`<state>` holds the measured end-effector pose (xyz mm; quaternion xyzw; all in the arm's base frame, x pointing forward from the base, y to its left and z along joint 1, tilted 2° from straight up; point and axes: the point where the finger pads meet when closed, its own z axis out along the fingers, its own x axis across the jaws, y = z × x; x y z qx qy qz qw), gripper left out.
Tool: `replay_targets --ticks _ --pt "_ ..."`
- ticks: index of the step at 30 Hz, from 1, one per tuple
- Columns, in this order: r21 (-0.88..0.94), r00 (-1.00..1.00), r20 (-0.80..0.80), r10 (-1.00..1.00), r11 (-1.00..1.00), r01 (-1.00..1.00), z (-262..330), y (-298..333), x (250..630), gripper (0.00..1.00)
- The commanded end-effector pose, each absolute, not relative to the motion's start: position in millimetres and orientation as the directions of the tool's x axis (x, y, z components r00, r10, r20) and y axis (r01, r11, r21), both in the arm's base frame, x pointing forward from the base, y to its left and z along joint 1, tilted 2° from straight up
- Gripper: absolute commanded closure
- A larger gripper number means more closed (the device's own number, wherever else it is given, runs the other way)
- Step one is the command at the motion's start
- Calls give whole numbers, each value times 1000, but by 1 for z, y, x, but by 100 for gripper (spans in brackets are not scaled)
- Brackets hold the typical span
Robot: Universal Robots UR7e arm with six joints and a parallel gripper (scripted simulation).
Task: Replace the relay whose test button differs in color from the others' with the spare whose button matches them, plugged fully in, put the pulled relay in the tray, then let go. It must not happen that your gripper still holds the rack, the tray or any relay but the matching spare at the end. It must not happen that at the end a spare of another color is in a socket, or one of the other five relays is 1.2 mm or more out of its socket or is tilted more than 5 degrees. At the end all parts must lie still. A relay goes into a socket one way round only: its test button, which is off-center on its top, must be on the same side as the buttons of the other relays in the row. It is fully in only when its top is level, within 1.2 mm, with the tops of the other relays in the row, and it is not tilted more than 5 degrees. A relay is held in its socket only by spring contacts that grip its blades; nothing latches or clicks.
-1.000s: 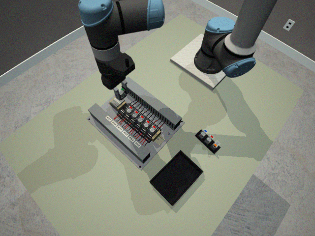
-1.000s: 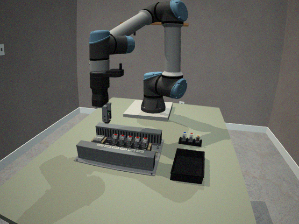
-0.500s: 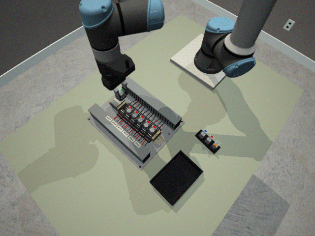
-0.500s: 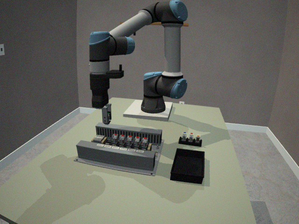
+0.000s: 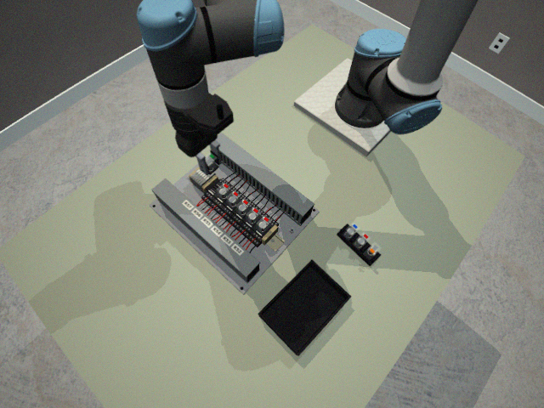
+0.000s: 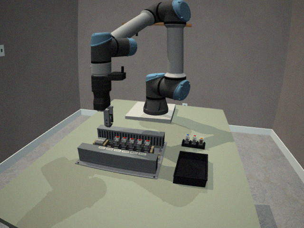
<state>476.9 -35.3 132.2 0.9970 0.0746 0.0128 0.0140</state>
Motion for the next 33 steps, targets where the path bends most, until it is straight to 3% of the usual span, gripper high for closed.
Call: replay_targets --ticks 1,20,25,33 --pt "31 989 25 149 -988 148 133 -35 477 100" --pt "31 989 25 149 -988 148 132 -35 477 100" --pt "31 989 25 149 -988 148 123 24 481 100" --pt "31 989 25 149 -988 148 123 24 481 100"
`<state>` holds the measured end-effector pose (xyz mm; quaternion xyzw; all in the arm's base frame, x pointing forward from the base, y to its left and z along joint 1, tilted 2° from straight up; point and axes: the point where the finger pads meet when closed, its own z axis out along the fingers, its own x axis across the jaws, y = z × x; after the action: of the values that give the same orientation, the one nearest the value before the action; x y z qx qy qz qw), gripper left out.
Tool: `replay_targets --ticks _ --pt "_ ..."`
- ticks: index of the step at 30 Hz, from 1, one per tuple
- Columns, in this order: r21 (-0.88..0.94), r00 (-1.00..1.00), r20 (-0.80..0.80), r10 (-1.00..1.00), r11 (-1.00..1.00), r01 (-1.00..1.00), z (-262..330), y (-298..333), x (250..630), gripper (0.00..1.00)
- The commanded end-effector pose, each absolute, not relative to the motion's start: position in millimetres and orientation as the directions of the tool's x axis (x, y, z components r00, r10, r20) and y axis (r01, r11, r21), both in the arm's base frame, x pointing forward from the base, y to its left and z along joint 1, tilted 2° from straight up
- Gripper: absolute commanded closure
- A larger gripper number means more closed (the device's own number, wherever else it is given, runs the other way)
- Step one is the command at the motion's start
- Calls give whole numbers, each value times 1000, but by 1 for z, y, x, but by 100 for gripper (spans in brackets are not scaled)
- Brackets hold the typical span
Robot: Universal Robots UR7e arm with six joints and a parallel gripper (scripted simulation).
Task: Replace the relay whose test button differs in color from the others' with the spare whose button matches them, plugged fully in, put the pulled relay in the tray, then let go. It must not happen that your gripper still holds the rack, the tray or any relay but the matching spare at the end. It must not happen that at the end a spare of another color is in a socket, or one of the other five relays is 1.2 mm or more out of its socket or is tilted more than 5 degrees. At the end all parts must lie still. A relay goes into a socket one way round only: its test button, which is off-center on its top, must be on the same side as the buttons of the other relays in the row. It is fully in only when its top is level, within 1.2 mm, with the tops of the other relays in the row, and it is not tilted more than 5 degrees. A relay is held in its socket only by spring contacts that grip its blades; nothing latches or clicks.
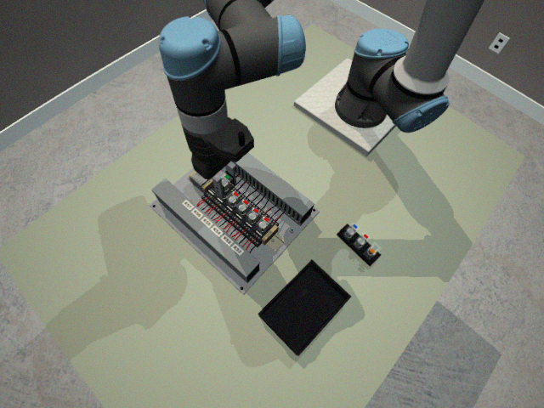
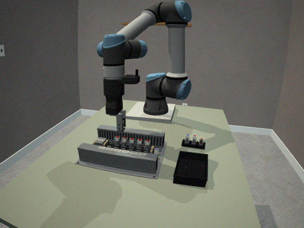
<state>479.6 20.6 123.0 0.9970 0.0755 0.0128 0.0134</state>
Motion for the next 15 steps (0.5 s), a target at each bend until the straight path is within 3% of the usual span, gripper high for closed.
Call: replay_targets --ticks 1,4,9,15 --pt "31 989 25 149 -988 148 123 24 481 100" --pt "31 989 25 149 -988 148 123 24 481 100" --pt "30 989 25 149 -988 148 114 82 484 100" --pt "30 989 25 149 -988 148 114 82 484 100"
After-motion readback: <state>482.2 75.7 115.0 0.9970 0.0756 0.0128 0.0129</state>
